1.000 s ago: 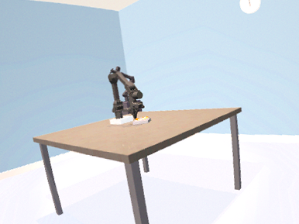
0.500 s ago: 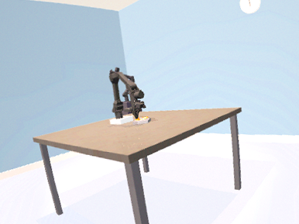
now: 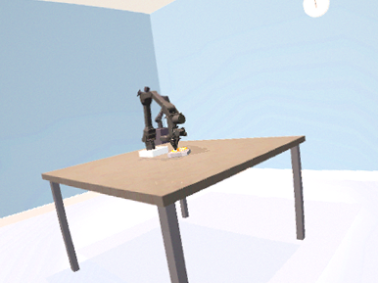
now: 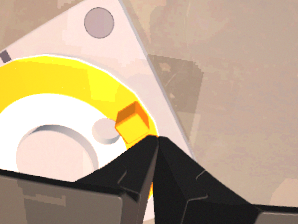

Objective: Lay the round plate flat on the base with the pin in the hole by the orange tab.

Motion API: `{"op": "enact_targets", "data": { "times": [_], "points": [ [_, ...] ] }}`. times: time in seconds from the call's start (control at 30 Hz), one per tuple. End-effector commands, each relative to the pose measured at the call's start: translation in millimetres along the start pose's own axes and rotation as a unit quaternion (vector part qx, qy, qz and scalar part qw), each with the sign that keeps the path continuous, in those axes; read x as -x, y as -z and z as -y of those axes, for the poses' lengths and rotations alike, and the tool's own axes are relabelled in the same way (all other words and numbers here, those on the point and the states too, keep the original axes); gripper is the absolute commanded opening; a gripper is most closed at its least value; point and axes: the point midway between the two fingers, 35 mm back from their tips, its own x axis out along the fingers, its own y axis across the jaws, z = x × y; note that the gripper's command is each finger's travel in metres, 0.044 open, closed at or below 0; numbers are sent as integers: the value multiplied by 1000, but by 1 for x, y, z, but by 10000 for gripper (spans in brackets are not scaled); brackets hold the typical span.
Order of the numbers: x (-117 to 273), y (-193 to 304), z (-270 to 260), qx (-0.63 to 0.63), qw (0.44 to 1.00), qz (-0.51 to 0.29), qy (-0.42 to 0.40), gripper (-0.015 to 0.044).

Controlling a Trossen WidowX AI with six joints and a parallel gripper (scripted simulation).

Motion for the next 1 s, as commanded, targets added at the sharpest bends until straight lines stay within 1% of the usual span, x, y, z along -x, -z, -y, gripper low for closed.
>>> {"op": "enact_targets", "data": {
  "times": [0.0,0.97],
  "points": [
    [-1,-5,-3,-1,1000,-2,-1,0],
    [3,-29,-37,-1,1000,-1,-3,0]
  ]
}}
